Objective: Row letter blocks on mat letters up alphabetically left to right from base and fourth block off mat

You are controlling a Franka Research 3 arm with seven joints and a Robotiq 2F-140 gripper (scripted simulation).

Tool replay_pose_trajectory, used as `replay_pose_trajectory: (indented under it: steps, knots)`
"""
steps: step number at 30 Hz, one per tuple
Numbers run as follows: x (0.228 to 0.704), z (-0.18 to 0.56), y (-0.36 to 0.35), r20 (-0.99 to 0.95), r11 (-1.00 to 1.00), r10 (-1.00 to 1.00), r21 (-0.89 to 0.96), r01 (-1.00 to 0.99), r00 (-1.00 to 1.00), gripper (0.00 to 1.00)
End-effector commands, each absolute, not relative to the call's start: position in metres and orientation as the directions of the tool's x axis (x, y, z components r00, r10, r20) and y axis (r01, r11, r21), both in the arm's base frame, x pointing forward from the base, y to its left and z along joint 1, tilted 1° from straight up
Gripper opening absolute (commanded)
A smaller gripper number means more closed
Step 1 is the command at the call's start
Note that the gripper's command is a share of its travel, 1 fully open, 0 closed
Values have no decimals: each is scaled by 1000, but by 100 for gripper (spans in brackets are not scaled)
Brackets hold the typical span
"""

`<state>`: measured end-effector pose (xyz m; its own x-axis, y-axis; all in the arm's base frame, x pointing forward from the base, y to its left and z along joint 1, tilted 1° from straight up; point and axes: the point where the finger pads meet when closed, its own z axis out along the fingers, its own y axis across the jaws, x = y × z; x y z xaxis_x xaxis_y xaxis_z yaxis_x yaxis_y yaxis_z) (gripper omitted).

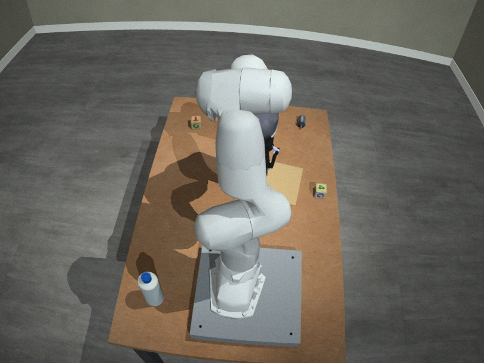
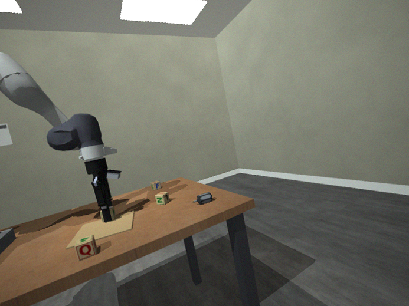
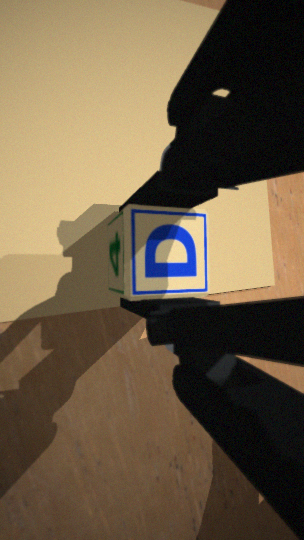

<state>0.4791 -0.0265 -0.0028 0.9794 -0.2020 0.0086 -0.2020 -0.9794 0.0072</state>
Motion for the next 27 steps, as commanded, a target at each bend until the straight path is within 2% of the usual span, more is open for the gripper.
replay_pose_trajectory:
  steps: [1,22,27]
  knots:
    - [479,-3,-27,10,-980,-201,7,-201,980,33]
    - [479,-3,-27,10,-980,-201,7,-201,980,33]
    - [479,-3,-27,10,-980,-201,7,-201,980,37]
